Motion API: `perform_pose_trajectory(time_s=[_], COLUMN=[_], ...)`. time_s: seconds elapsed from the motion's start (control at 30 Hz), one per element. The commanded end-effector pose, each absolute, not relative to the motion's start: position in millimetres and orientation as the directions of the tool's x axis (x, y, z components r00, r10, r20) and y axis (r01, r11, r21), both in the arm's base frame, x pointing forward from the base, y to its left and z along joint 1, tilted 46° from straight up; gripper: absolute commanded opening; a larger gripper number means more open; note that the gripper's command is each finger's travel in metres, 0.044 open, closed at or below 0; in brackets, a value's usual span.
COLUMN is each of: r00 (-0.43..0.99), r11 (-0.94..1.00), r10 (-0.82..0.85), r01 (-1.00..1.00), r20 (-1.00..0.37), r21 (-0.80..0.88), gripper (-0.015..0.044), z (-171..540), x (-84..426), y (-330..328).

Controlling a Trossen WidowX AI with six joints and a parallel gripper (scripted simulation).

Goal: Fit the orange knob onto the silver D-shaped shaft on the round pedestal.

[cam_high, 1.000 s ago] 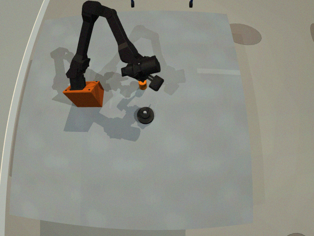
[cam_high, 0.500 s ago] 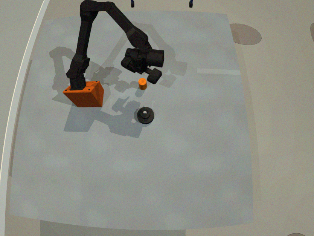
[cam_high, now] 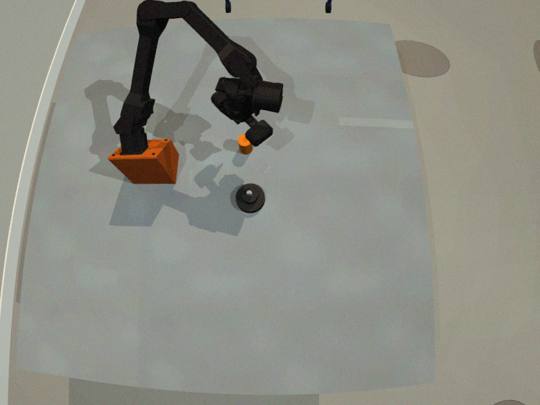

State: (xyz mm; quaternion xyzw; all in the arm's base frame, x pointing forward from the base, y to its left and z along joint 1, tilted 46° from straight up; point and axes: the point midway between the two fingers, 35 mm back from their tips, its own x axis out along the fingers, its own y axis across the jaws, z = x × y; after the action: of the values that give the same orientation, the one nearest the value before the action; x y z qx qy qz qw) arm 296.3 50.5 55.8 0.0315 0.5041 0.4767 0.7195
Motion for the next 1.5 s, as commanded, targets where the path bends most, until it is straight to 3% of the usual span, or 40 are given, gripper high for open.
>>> perform_pose_trajectory(time_s=[0.0, 0.1, 1.47], r00=[0.035, 0.035, 0.035], r11=[0.669, 0.69, 0.689], r10=[0.714, 0.714, 0.714], r01=[-0.33, -0.208, -0.208], r20=[-0.699, -0.699, -0.699], r21=[0.666, 0.694, 0.694], gripper=[0.044, 0.044, 0.044], z=[55, 54, 2], x=[297, 297, 301], y=[50, 50, 104])
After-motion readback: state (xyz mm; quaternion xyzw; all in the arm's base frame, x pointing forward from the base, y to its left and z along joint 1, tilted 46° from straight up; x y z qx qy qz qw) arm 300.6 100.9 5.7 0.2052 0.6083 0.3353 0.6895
